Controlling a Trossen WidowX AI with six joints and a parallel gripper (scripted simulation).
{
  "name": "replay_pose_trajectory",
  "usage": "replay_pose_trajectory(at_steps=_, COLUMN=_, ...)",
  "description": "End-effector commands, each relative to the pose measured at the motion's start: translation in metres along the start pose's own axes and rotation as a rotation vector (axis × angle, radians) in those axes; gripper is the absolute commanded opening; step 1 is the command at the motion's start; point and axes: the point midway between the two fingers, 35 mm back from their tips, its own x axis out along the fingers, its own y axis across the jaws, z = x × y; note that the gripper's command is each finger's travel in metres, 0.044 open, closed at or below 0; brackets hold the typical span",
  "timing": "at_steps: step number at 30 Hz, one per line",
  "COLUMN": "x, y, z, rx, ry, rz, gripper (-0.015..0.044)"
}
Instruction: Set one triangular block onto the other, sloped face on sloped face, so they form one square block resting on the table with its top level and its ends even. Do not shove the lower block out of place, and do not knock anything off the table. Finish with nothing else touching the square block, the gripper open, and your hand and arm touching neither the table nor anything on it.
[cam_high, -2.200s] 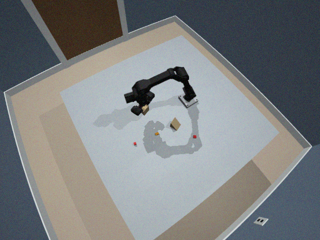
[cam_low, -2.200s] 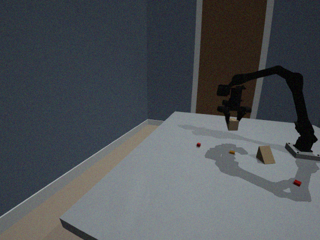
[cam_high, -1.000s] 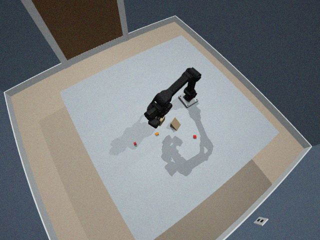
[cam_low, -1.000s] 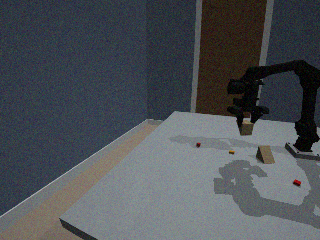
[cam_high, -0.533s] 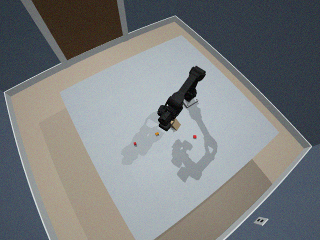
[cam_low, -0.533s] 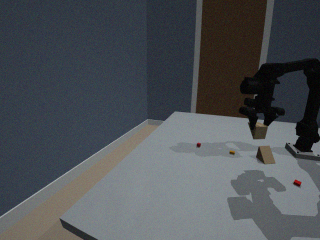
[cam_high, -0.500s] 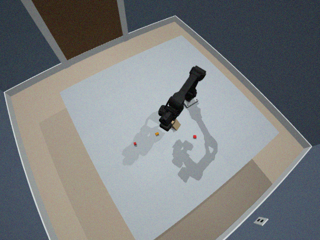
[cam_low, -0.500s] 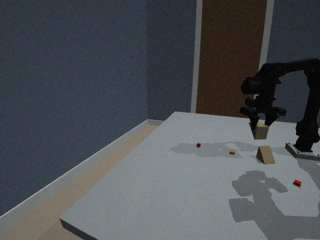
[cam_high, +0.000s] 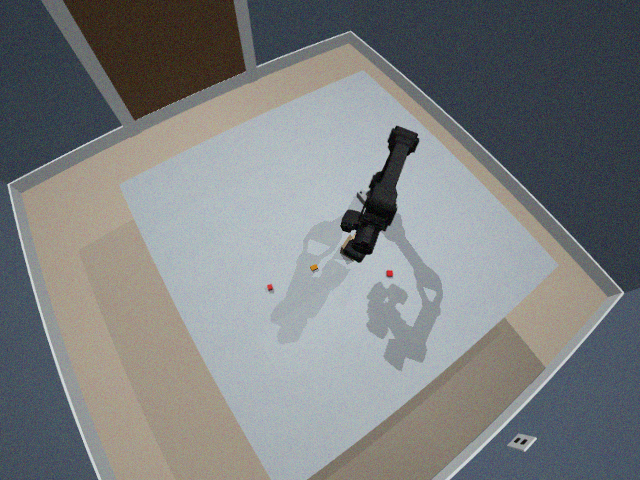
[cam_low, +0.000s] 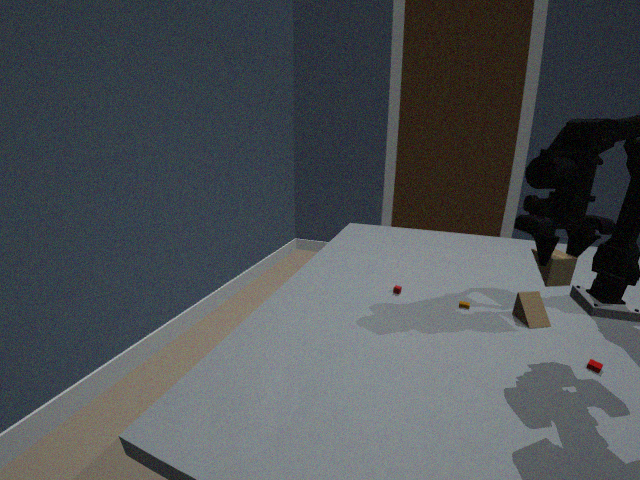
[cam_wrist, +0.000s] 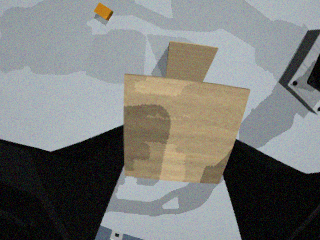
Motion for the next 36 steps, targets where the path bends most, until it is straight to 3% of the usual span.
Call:
replay_pose_trajectory(at_steps=1, x=-0.003, y=-0.009, z=-0.009, rx=0.004, ry=-0.001, rz=0.004, gripper=0.0000)
replay_pose_trajectory(at_steps=9, x=-0.003, y=-0.023, z=-0.022, rx=0.004, ry=0.002, rz=0.003, gripper=0.0000)
replay_pose_trajectory(at_steps=26, x=0.066, y=-0.022, z=0.006, rx=0.004, ry=0.000, rz=0.003, gripper=0.0000)
replay_pose_trajectory(at_steps=36, x=0.082, y=-0.017, z=0.011, rx=0.004, ry=-0.001, rz=0.003, gripper=0.0000)
